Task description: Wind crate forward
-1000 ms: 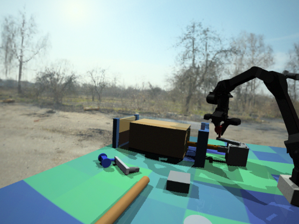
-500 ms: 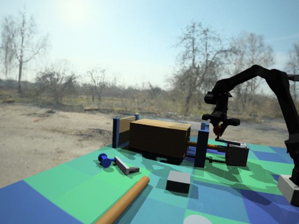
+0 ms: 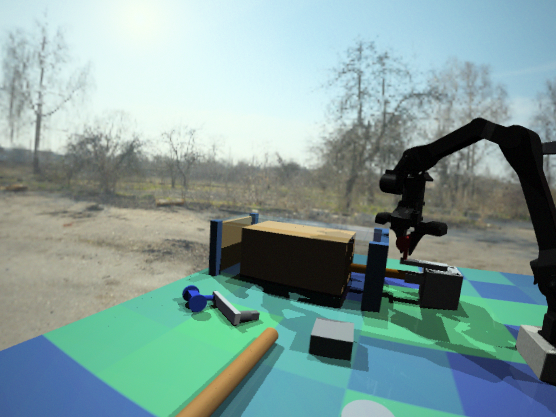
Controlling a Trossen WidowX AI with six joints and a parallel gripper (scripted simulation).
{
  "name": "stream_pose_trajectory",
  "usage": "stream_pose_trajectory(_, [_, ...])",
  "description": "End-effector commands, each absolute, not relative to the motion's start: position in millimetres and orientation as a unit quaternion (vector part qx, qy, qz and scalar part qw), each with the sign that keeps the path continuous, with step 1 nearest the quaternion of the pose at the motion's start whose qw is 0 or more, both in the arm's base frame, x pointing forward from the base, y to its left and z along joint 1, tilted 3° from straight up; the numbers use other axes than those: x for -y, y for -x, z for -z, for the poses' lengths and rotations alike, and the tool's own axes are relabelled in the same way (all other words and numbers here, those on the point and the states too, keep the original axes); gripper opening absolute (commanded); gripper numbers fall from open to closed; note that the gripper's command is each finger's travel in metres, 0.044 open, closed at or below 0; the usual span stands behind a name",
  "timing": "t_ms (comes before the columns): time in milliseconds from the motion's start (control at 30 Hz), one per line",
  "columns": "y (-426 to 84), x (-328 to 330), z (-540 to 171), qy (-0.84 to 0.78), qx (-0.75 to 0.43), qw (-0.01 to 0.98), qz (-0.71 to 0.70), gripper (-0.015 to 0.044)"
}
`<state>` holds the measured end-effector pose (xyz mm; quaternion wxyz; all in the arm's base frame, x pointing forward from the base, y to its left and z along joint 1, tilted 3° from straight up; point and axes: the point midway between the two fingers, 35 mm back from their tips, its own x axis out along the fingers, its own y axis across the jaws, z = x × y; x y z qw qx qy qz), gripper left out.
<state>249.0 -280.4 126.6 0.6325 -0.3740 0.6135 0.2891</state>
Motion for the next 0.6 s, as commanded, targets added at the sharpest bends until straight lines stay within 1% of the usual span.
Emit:
stream_pose_trajectory(0, [-250.8, 253.3, -123.3, 0.365, -0.603, 0.635, -0.316, 0.0000])
stream_pose_trajectory(567, [-245.7, 232.1, -121.8, 0.364, -0.603, 0.635, -0.317, 0.0000])
